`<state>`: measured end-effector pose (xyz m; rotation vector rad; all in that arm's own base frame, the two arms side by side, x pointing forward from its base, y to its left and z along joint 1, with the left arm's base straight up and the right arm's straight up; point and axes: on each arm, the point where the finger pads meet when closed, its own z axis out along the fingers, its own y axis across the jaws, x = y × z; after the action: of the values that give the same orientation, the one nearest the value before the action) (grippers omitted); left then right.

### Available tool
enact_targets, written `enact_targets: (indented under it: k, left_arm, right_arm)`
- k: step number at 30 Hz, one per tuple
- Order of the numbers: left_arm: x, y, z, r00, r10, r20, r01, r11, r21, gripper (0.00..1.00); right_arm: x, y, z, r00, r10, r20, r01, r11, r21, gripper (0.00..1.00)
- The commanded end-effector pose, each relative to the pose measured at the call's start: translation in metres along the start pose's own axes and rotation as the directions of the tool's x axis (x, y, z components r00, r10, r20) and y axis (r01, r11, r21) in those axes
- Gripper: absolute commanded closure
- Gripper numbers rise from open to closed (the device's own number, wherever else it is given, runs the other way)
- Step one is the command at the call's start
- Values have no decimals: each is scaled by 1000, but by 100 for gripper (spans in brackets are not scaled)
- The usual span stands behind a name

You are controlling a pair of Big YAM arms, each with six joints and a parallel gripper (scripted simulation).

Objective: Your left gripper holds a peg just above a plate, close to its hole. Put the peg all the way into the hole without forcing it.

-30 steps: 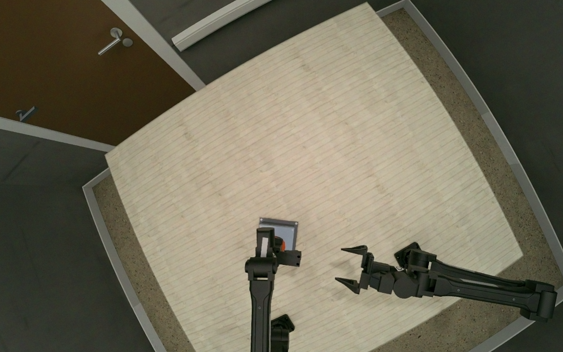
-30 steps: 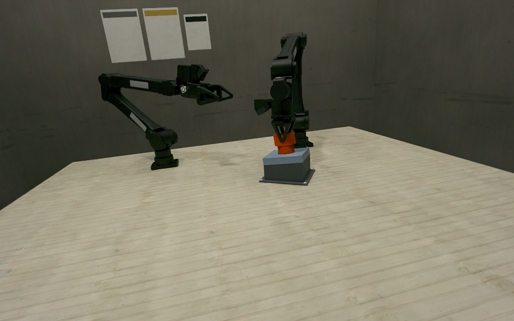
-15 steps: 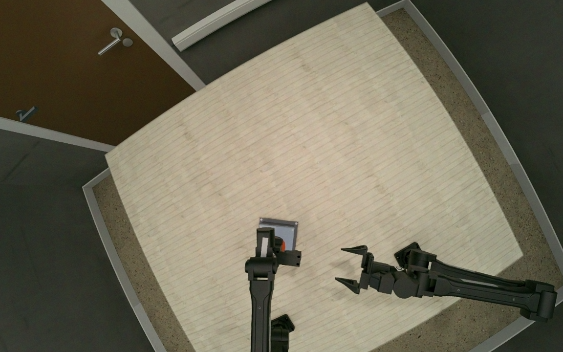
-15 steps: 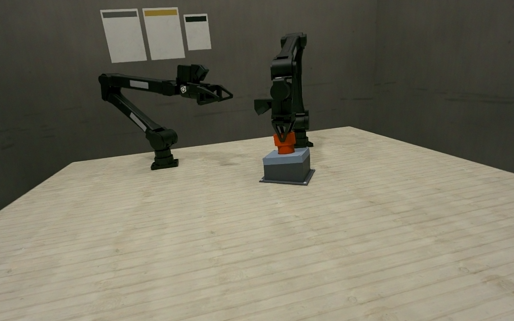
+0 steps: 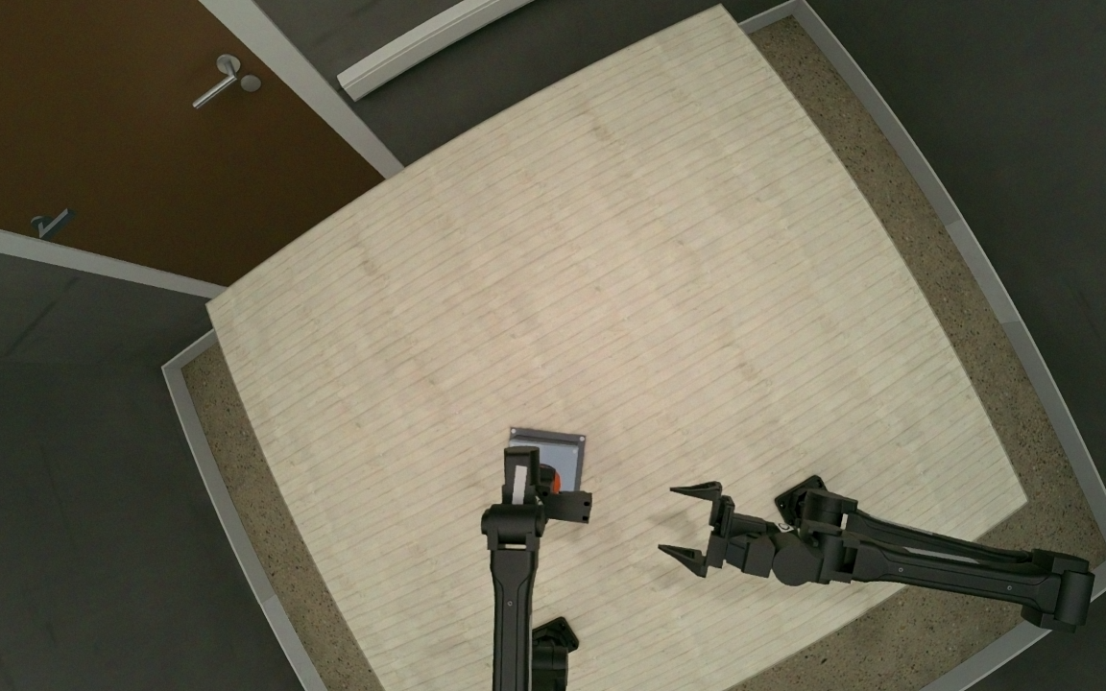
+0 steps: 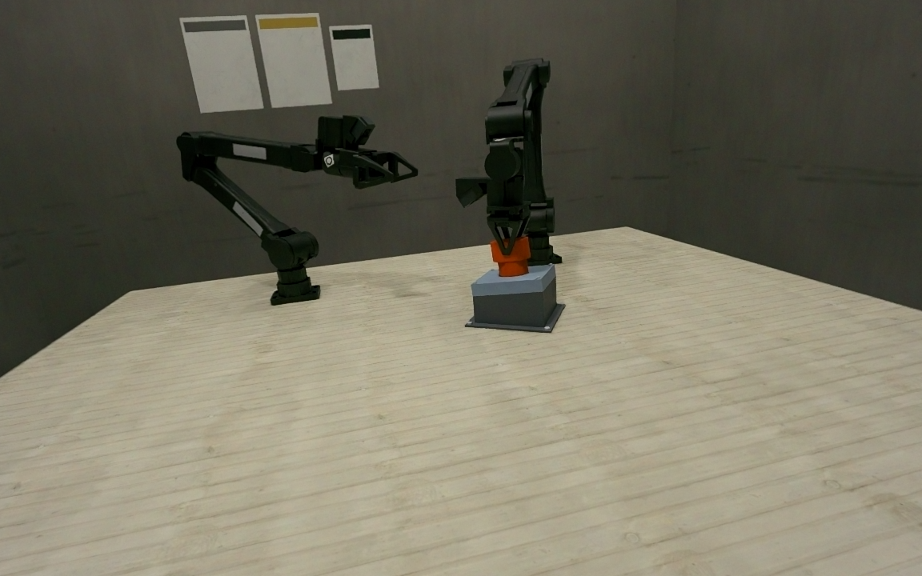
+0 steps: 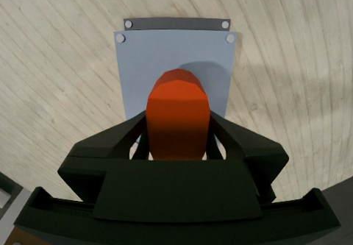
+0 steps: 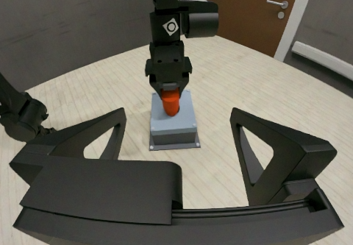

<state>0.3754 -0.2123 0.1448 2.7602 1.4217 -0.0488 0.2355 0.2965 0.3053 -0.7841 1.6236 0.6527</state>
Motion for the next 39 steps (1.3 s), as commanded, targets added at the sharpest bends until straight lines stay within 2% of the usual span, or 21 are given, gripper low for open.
enact_targets:
  k: [1, 5, 6, 7, 10, 13, 16, 20, 31, 37, 39]
  left_arm:
    - [-5, 28, -21, 1000, 20, -2, -20, 999, -35, 60]
    - [0, 18, -27, 1000, 15, -6, -16, 998, -58, 60]
    - [0, 21, -18, 1000, 11, -3, -11, 999, -41, 60]
    - [-1, 34, -18, 1000, 11, -5, -11, 998, -58, 60]
    - [-1, 34, -22, 1000, 11, -6, -12, 998, -67, 60]
    - [0, 29, -17, 1000, 5, -1, -5, 1000, -19, 60]
    - [2, 23, -21, 1000, 12, -7, -13, 998, -62, 60]
    - [4, 21, -17, 1000, 12, -8, -12, 997, -72, 60]
    - [11, 15, 27, 1000, 6, -4, -6, 999, -50, 60]
    - [11, 15, 29, 1000, 2, -4, -2, 999, -49, 60]
    - [6, 28, 5, 1000, 8, -9, -8, 996, -92, 60]
  right_arm:
    - [-17, 1, 0, 999, -2, 33, 2, 1000, -1, 0]
    - [-17, 1, 0, 999, -2, 33, 2, 1000, -1, 0]
    - [-17, 1, 0, 999, -2, 33, 2, 1000, -1, 0]
    - [-17, 1, 0, 999, -2, 33, 2, 1000, -1, 0]
    - [-17, 1, 0, 999, -2, 33, 2, 1000, -1, 0]
    - [-17, 1, 0, 999, -2, 33, 2, 1000, -1, 0]
    - [-17, 1, 0, 999, -2, 33, 2, 1000, -1, 0]
    - [-17, 1, 0, 999, -2, 33, 2, 1000, -1, 0]
    - [-17, 1, 0, 999, -2, 33, 2, 1000, -1, 0]
    - [-17, 1, 0, 999, -2, 33, 2, 1000, -1, 0]
    - [-17, 1, 0, 999, -2, 33, 2, 1000, -1, 0]
